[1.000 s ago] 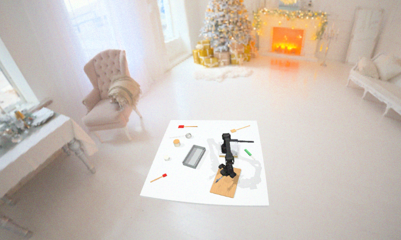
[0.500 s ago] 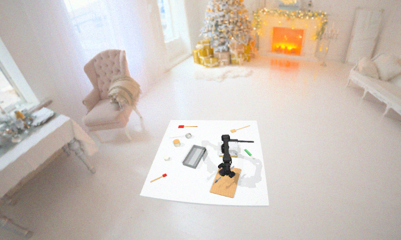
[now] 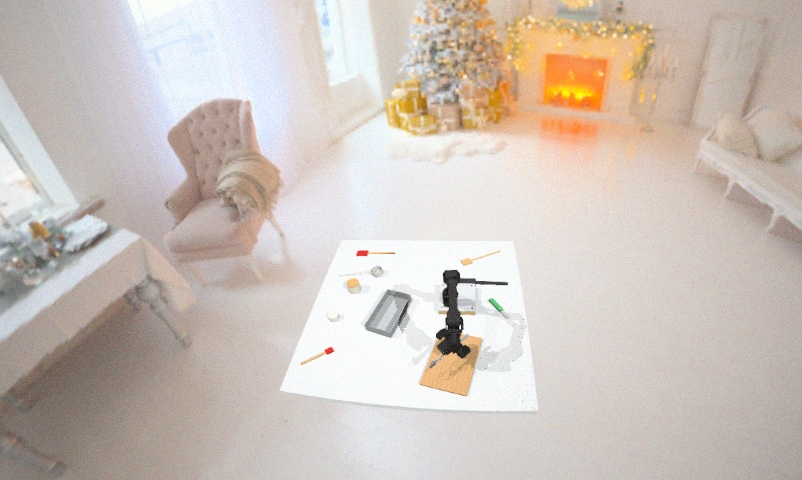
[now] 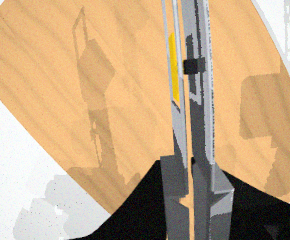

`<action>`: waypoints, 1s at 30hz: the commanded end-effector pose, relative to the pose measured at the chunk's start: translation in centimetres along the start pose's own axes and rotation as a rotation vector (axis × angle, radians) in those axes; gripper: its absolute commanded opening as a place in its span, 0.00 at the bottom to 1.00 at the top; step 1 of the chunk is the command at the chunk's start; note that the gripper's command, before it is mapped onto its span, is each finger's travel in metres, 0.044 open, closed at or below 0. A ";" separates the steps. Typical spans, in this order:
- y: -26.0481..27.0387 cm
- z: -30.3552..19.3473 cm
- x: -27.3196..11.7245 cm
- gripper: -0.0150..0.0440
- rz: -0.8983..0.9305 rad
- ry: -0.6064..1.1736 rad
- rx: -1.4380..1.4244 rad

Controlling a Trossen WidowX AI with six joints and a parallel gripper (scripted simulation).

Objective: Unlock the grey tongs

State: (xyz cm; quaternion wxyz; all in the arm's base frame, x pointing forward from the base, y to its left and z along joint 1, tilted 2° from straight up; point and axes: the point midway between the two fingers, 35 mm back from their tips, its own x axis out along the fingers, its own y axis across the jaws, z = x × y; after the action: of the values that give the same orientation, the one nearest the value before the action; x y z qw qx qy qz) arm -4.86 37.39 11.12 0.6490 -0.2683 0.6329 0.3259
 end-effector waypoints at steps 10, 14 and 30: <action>0.0 0.0 2.3 0.00 0.001 0.004 -0.005; 0.0 -0.1 2.9 0.00 0.001 0.004 -0.005; -0.1 -0.1 4.5 0.04 -0.002 0.002 0.000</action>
State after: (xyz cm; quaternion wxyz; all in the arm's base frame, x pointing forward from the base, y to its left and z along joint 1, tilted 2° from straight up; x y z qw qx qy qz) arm -4.90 37.56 6.62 0.6486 -0.2696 0.6334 0.3248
